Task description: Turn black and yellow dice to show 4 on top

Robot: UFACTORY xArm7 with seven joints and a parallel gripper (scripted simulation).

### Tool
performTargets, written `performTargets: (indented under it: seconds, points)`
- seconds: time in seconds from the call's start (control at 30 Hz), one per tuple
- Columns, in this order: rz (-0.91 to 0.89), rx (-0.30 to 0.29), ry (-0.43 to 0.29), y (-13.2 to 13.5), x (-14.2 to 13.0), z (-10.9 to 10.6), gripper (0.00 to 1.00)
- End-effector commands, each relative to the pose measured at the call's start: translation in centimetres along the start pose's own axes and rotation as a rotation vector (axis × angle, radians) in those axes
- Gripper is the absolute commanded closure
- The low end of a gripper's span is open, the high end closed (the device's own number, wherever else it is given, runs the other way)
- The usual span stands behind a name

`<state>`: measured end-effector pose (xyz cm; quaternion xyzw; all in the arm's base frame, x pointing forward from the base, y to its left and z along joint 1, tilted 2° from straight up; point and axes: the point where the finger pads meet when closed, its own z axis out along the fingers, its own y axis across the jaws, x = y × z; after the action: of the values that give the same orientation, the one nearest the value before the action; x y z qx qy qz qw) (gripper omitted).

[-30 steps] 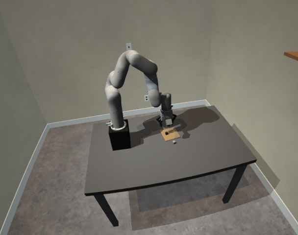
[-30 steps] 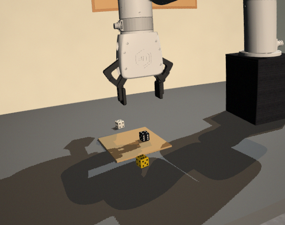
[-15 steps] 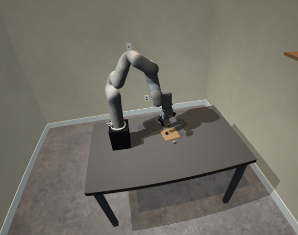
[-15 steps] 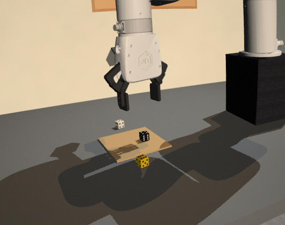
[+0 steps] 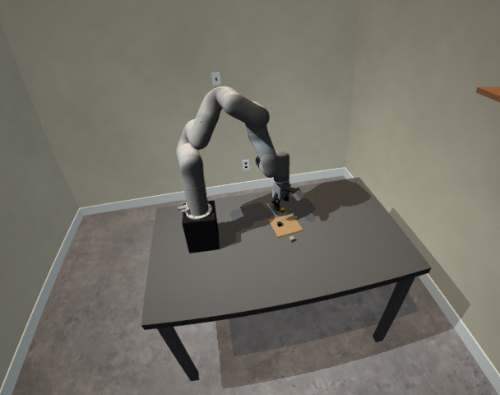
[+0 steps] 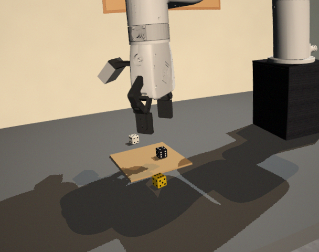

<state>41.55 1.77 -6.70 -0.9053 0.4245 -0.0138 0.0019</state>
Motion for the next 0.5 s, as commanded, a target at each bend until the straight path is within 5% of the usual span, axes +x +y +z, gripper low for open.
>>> performTargets:
  seconds: [0.0,0.47]
  points:
    - [-0.151,0.006,-0.006,-1.1,-0.3,0.1,0.0]
    - [-0.622,0.007,-0.001,-4.0,-1.5,0.5,0.0]
